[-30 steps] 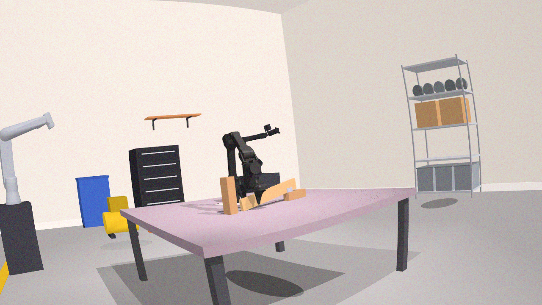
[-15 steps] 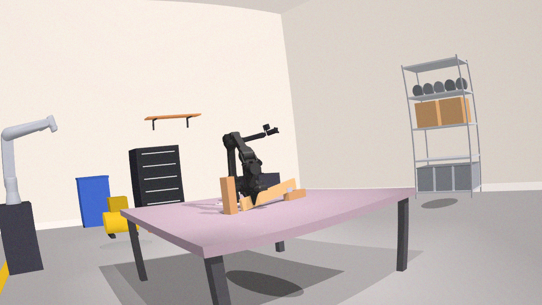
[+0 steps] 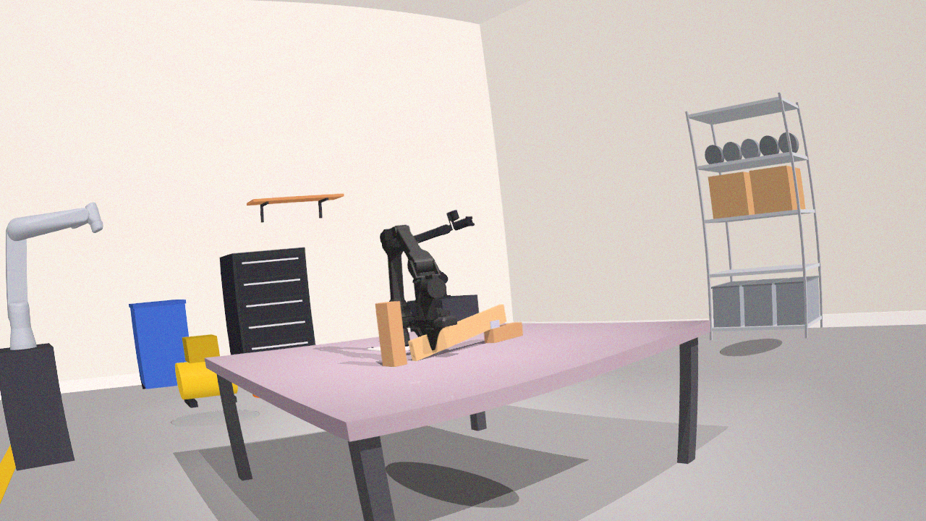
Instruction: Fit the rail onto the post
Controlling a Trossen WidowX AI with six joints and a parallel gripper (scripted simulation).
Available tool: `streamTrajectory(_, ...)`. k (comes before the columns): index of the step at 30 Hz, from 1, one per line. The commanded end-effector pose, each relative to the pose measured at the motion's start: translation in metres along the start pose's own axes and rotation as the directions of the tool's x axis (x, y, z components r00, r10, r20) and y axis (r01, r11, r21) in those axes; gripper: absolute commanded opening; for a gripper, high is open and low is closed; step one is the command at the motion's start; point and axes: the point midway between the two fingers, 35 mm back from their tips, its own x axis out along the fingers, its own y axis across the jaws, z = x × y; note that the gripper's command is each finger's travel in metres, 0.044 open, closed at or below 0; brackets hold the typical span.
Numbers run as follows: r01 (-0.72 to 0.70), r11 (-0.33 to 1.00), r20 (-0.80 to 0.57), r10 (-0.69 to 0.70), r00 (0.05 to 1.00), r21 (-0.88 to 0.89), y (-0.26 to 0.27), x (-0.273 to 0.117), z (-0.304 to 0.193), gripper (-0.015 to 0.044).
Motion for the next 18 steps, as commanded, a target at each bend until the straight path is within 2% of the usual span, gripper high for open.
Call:
streamTrajectory(1,-0.002,1.000,-0.005,0.002,1.000,-0.001,0.0003,0.0004,-0.0009,0.0000)
streamTrajectory(18,-0.002,1.000,-0.005,0.002,1.000,-0.001,-0.0001,-0.0070,0.0002,0.0000)
